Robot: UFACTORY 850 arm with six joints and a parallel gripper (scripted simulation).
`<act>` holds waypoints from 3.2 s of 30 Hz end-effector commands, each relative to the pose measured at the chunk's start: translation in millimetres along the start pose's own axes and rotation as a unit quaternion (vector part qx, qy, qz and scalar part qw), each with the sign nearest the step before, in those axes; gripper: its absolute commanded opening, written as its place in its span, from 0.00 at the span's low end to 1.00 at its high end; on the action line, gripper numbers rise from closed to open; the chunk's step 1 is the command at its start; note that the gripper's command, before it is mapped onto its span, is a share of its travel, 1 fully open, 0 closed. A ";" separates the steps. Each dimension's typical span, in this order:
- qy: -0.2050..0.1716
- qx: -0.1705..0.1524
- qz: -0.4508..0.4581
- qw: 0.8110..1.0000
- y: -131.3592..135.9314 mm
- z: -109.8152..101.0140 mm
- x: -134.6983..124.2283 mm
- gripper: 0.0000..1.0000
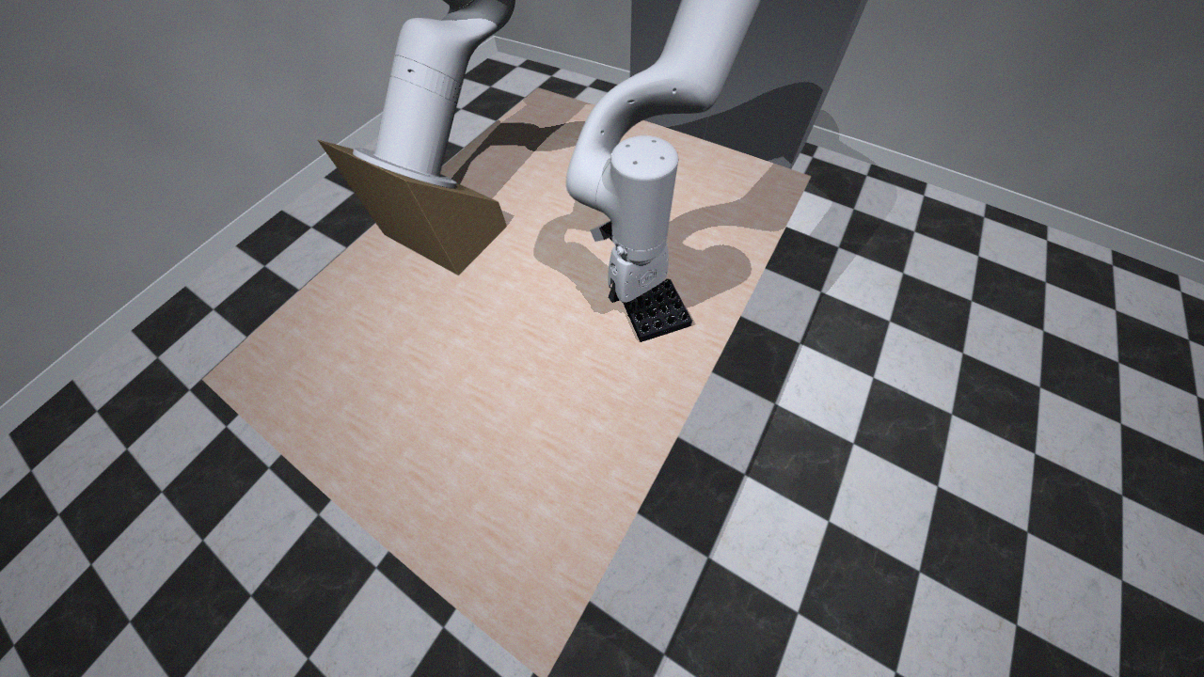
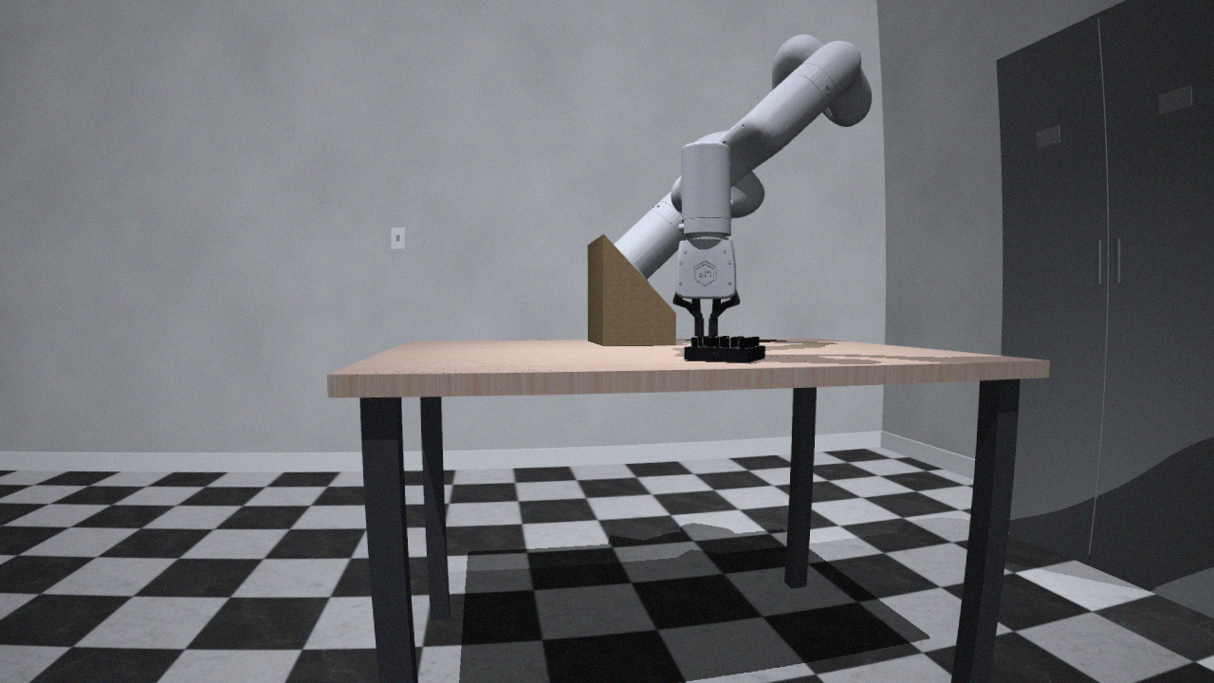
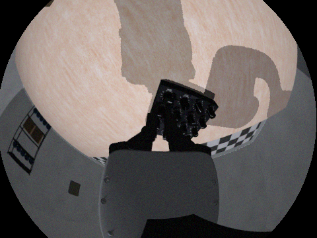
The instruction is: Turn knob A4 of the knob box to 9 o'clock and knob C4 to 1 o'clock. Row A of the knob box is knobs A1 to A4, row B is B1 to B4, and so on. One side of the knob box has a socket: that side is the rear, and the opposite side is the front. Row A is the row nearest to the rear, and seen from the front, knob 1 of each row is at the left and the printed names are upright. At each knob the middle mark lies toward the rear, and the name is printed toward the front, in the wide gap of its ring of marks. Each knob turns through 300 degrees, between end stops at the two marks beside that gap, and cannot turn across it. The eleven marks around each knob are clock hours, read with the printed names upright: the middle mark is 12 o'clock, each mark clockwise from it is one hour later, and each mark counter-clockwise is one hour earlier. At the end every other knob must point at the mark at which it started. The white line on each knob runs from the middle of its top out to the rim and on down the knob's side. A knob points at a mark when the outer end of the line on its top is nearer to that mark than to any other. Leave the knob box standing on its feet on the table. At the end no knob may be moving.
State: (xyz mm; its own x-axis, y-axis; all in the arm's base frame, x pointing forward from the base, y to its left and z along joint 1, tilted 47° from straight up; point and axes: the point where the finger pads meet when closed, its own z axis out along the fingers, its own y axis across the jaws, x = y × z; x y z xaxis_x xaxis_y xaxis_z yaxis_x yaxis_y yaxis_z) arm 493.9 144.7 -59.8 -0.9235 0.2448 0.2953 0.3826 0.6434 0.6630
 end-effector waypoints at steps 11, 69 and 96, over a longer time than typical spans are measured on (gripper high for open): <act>-0.001 0.000 -0.058 0.998 0.2 -0.6 -0.6 0.08; -0.001 0.000 -0.498 0.867 0.2 -0.6 -0.6 0.08; -0.001 0.000 -0.499 0.867 0.2 -0.6 -0.6 0.19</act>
State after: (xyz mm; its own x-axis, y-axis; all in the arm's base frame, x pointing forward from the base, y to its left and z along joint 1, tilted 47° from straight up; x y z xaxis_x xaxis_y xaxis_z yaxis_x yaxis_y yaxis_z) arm 493.9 144.7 -59.7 -0.7954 -0.4327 -0.4244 -0.6055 0.5353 0.5889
